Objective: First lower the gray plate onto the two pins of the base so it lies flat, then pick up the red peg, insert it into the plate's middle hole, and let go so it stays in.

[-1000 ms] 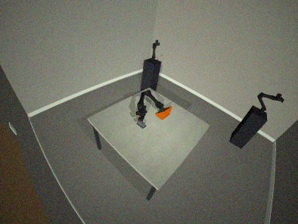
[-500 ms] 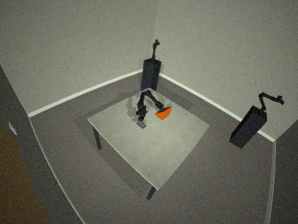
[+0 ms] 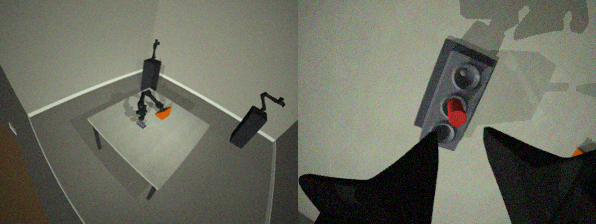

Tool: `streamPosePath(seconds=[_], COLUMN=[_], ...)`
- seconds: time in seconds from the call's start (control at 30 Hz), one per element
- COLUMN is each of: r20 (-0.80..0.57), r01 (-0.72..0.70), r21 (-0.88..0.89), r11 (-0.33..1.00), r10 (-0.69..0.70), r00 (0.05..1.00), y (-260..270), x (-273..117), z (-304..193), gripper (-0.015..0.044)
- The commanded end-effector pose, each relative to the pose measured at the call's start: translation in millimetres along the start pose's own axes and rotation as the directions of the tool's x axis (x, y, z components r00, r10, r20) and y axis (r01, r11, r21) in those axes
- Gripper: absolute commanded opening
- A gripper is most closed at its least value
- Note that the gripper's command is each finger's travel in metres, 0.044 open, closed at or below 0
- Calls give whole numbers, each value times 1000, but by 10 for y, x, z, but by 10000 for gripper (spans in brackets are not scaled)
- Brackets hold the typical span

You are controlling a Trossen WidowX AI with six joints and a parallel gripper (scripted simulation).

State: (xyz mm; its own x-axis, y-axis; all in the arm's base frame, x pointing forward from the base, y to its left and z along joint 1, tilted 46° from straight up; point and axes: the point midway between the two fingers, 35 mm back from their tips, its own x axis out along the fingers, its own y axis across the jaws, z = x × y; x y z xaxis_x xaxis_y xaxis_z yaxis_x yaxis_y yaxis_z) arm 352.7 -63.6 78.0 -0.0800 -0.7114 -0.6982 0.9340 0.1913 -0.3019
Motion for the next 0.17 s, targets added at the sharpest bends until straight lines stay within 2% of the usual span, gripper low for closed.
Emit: streamPosePath(seconds=[0.0,0.13], r20=[-3,-3], r01=[1,1], r21=[5,5], r11=[1000,1000], r10=[-1,-1], r00=[1000,1000], y=[0,1], x=[-32,-63], z=[1,1], gripper=[150,150])
